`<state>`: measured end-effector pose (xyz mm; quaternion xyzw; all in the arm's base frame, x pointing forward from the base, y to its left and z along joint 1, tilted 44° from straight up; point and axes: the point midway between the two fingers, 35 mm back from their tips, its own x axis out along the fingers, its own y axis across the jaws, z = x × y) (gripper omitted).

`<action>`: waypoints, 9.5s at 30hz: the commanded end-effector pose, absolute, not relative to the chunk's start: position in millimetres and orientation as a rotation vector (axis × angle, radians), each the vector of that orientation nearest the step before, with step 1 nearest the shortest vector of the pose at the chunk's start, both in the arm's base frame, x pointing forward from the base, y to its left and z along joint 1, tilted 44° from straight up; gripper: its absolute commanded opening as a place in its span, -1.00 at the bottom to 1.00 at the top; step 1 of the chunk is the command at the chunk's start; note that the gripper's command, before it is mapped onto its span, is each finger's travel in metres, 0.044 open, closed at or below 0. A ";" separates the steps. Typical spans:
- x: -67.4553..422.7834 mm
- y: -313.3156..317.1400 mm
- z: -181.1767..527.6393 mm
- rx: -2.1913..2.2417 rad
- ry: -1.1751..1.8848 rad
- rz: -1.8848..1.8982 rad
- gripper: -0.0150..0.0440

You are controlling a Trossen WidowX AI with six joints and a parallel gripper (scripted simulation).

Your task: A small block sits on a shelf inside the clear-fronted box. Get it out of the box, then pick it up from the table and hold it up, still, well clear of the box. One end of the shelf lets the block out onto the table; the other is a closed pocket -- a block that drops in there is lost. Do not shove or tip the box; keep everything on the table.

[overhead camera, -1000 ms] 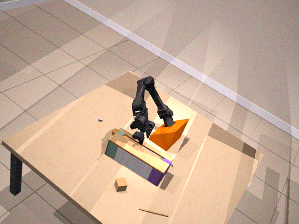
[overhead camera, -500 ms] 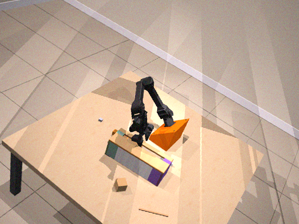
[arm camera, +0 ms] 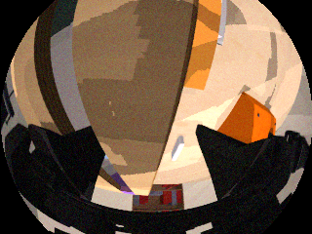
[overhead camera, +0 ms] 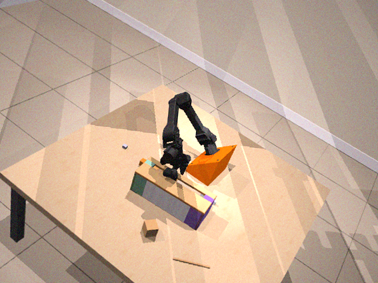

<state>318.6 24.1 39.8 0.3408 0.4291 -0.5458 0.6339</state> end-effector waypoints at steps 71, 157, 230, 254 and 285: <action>289.3 168.1 -15.4 0.770 0.995 -1.229 0.86; 243.4 156.6 -103.0 -3.224 0.516 2.050 0.47; 245.2 151.0 -107.7 -3.227 0.507 2.034 -0.49; 227.2 182.3 -47.5 -3.292 0.073 2.189 -0.49; 205.8 191.5 -11.8 -3.325 -0.310 2.349 -0.49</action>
